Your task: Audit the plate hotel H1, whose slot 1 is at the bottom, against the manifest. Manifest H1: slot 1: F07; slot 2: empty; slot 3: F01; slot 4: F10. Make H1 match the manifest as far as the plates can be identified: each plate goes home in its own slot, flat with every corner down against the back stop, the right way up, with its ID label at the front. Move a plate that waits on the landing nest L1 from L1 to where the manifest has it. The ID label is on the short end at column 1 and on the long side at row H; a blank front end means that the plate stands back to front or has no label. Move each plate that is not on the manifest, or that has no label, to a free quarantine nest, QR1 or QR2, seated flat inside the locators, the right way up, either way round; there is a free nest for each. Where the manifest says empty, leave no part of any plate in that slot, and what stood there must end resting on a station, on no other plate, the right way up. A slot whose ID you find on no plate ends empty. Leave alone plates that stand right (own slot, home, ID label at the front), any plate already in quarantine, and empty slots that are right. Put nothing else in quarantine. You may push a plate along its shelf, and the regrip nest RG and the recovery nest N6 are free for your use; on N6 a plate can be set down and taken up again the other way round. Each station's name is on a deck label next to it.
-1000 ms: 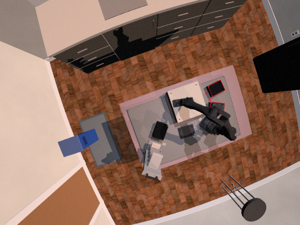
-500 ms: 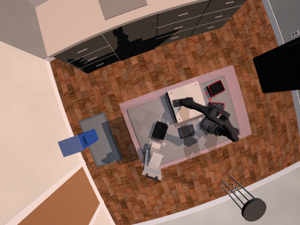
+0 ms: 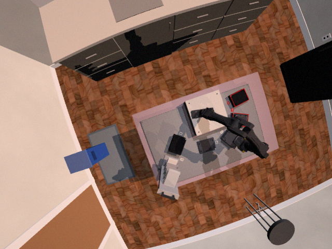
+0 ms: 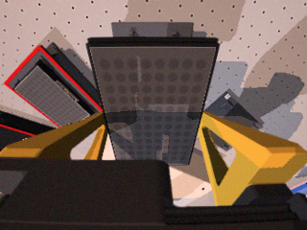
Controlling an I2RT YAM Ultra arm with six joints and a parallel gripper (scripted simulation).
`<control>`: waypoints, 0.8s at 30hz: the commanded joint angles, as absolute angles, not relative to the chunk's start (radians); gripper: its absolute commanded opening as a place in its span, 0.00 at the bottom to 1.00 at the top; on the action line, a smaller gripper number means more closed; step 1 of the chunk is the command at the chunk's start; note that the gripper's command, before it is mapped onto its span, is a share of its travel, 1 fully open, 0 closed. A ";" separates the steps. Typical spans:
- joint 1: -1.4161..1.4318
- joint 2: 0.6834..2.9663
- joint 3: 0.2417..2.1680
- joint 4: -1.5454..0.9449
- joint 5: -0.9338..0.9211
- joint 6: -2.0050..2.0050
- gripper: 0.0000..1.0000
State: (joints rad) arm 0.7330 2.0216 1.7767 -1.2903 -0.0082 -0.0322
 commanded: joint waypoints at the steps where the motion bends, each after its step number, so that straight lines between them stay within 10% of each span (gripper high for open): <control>1: 0.732 2.013 1.813 -1.347 -0.008 -0.032 0.86; 24: 0.731 2.041 2.057 -1.562 -0.008 -0.034 0.86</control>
